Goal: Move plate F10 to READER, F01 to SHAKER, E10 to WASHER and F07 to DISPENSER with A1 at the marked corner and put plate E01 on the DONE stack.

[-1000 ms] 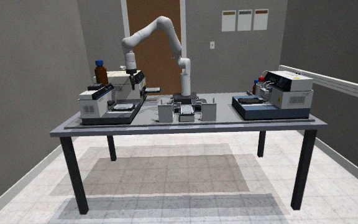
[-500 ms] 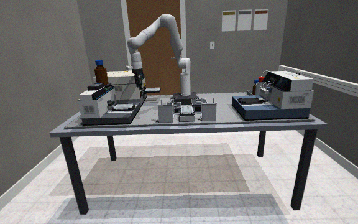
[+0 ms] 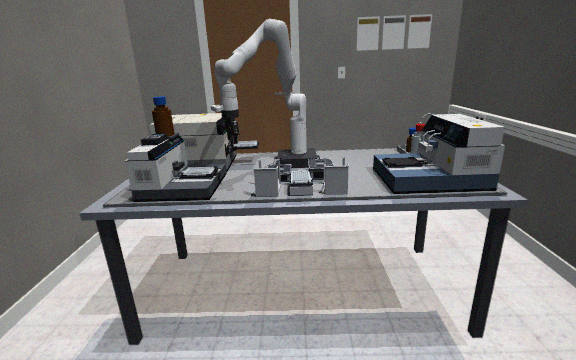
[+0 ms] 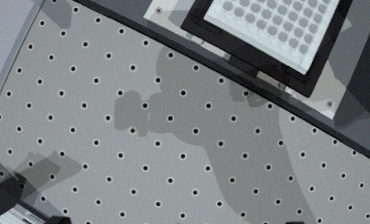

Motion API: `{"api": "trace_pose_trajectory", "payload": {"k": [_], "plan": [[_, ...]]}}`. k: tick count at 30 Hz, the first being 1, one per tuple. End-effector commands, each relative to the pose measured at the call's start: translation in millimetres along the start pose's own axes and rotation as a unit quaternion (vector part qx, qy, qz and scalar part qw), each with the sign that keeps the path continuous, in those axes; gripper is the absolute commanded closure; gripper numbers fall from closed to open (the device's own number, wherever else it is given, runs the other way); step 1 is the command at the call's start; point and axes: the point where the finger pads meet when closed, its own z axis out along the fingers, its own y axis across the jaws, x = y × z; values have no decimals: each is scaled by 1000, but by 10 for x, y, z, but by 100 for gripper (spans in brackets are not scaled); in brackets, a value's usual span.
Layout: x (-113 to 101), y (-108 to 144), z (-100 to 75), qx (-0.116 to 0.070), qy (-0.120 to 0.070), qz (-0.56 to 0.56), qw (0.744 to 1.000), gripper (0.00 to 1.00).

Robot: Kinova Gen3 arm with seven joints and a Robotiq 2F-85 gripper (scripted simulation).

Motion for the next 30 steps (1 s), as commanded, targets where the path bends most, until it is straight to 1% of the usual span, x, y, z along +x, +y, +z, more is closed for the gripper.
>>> {"api": "trace_pose_trajectory", "payload": {"k": [1,7,9,17,21,24,26,30], "plan": [[-106,-94,-33,3,5,-58,998,0],[-277,-184,-33,3,6,-50,999,0],[-277,-184,-33,3,6,-50,999,0],[-498,-306,-33,3,6,-50,999,0],[-620,-377,-32,3,6,-128,992,0],[-708,-425,-31,3,6,-120,993,0],[-708,-425,-31,3,6,-120,993,0],[-821,-485,-32,3,6,-120,993,0]]}}
